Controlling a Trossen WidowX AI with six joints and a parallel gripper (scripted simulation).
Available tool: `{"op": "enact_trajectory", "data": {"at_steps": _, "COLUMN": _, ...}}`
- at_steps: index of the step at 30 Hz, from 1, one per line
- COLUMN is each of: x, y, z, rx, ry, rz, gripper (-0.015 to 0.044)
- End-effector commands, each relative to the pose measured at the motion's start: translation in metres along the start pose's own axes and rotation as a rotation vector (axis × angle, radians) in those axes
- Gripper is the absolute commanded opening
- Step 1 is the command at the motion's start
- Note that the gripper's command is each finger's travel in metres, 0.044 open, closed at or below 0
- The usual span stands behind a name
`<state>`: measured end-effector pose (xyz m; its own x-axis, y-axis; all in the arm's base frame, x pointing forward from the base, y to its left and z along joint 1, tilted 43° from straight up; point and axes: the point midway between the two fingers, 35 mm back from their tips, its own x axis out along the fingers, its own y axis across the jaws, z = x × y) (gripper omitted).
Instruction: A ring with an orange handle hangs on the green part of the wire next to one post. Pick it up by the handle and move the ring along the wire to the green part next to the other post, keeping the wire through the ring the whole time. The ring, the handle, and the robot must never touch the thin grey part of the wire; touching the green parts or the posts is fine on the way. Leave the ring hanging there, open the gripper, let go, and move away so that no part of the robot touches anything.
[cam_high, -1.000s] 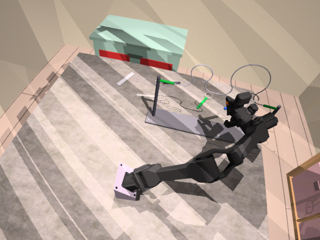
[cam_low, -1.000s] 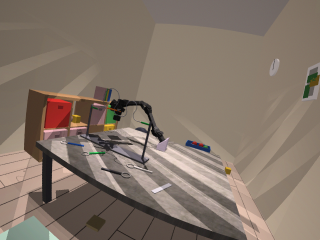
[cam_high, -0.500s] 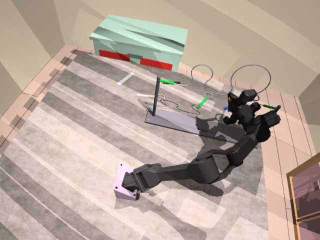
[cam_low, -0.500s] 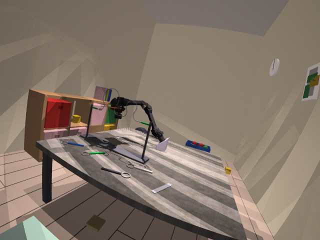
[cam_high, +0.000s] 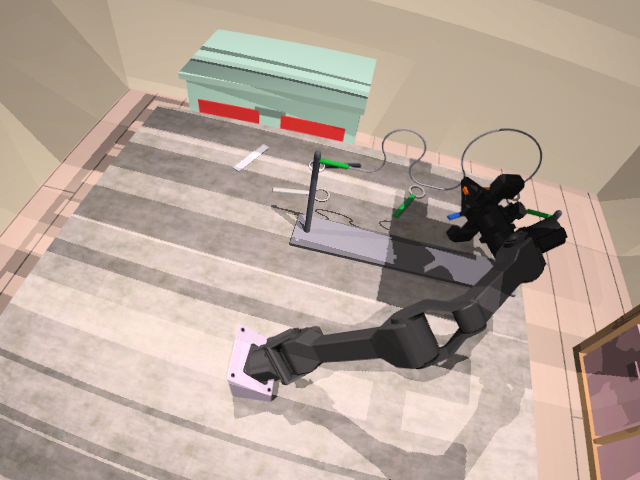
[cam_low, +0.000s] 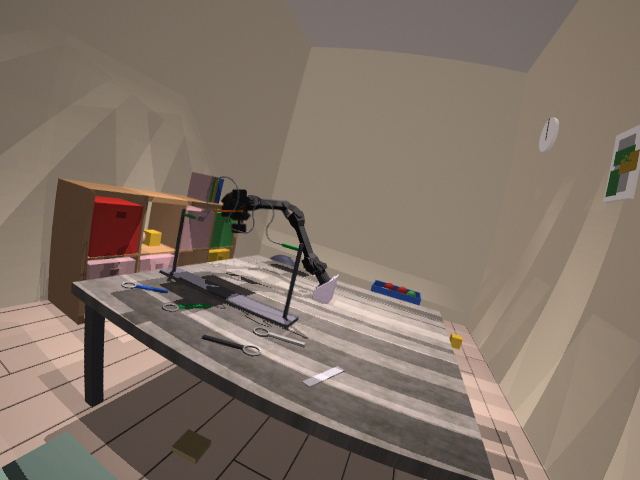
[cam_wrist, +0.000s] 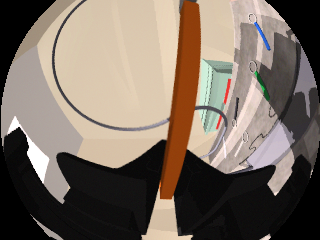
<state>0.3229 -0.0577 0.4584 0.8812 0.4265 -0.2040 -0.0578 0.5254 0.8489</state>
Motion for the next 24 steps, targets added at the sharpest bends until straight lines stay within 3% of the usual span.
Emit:
{"op": "enact_trajectory", "data": {"at_steps": 1, "x": -0.001, "y": 0.011, "z": -0.001, "rx": 0.029, "ry": 0.006, "rz": 0.030, "gripper": -0.0150}}
{"op": "enact_trajectory", "data": {"at_steps": 24, "x": 0.005, "y": 0.047, "z": 0.005, "rx": 0.215, "ry": -0.071, "rz": 0.105, "gripper": -0.0150}}
